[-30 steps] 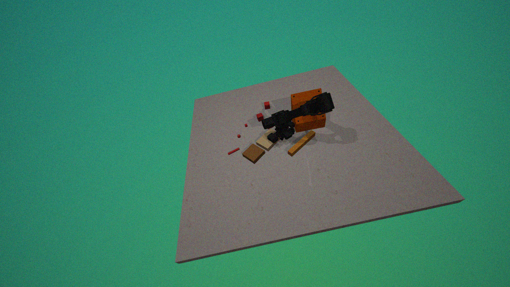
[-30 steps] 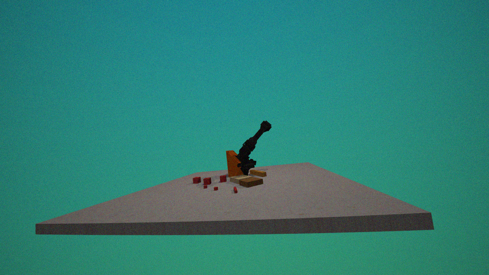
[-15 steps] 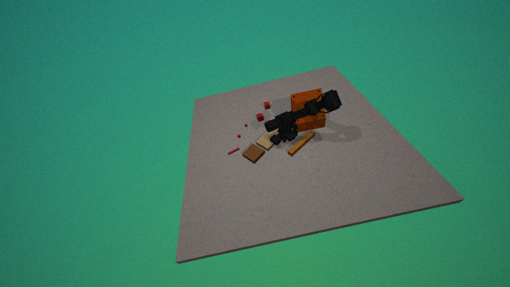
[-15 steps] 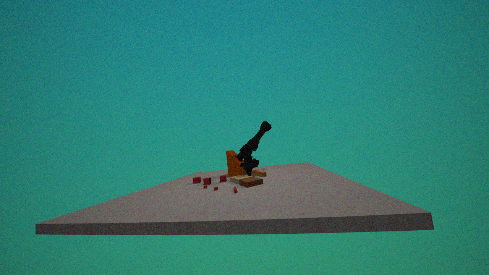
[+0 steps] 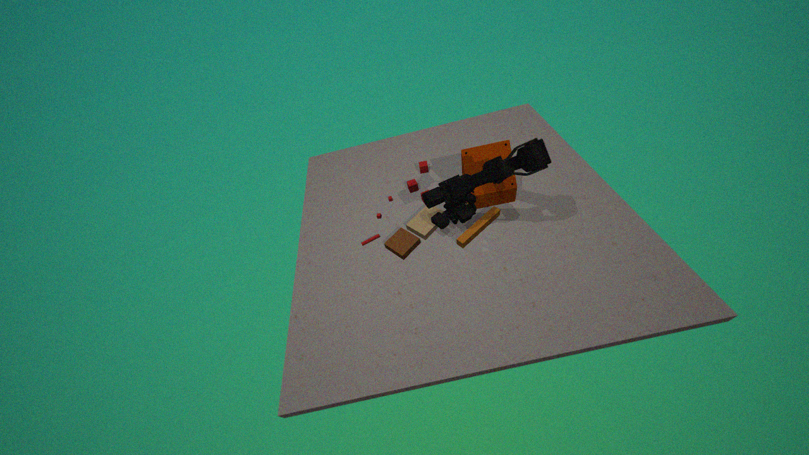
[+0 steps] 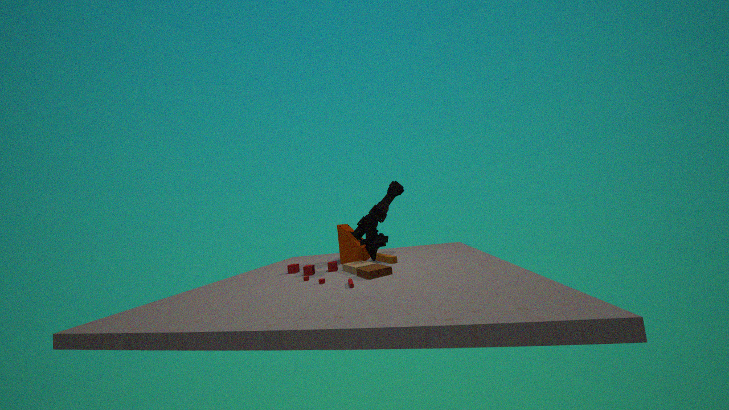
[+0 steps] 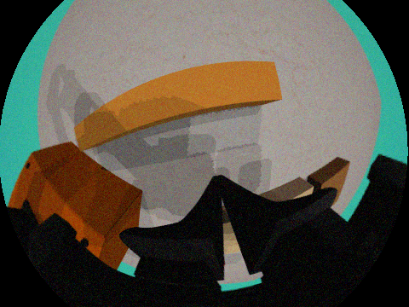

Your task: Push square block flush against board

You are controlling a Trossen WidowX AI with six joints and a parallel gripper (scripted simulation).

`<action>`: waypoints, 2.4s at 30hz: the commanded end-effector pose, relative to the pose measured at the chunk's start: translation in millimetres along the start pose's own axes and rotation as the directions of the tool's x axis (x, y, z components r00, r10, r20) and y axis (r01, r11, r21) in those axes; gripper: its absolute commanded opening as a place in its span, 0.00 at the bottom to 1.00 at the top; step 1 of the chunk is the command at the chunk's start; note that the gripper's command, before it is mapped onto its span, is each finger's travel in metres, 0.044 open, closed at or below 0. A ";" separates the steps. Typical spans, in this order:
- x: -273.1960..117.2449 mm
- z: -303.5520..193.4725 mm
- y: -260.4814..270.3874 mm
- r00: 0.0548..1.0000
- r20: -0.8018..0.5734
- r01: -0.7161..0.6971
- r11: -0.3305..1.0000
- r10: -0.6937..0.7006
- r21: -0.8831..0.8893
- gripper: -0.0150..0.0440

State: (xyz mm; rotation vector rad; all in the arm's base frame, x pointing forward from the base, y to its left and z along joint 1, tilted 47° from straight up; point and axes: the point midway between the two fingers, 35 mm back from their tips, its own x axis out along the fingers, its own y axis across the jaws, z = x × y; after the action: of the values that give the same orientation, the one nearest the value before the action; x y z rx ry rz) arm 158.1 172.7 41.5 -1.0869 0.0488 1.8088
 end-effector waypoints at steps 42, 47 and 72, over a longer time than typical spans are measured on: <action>-39.2 -7.9 -22.3 1.000 -0.005 0.013 0.404 -0.021 0.915 0.25; -39.5 -9.1 -24.9 1.000 -0.004 0.009 0.242 -0.021 0.970 0.25; -41.2 -15.6 -37.9 1.000 -0.002 -0.011 -0.586 -0.022 0.811 0.25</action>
State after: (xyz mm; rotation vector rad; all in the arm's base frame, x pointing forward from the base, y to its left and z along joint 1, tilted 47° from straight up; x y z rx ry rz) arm 199.2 154.8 75.1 0.4707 1.4774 0.8126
